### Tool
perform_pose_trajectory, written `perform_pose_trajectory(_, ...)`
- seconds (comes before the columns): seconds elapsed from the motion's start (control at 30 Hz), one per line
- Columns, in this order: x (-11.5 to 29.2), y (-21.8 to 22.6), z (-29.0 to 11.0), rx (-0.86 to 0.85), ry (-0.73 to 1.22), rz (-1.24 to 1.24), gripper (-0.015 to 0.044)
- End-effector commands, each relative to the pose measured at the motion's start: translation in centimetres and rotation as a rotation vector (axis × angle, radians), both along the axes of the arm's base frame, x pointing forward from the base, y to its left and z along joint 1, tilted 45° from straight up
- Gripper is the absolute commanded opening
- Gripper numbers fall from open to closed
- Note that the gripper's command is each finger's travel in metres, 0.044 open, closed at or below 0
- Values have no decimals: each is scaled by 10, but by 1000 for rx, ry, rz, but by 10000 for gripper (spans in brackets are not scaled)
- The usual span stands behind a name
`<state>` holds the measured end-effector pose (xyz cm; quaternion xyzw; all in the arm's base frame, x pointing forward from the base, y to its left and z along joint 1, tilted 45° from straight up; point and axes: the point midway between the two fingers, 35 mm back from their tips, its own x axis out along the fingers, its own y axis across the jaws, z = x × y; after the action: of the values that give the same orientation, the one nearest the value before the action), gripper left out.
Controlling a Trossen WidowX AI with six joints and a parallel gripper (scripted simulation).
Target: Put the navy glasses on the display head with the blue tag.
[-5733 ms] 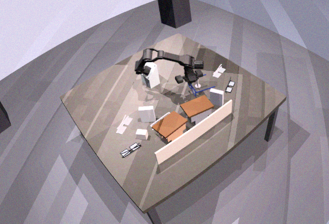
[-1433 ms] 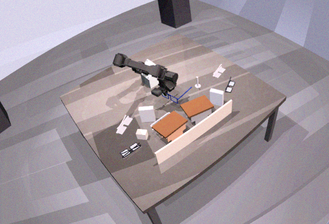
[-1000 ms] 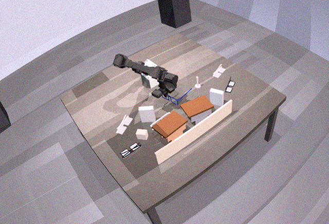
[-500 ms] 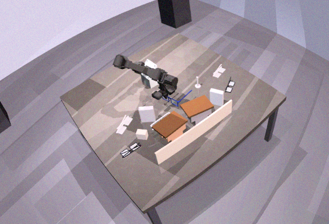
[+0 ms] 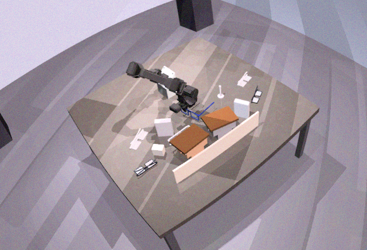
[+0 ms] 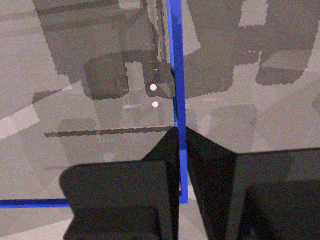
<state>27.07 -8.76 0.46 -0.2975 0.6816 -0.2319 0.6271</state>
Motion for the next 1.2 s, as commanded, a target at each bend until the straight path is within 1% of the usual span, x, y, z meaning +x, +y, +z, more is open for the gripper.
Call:
perform_pose_trajectory(0.0,-3,-3,-4,-4,12,3,0)
perform_pose_trajectory(0.67,-7,-15,-14,-9,13,2,0)
perform_pose_trajectory(0.8,-4,-14,-11,-6,1,-1,105)
perform_pose_trajectory(1.17,-4,-11,-12,-6,3,-1,107)
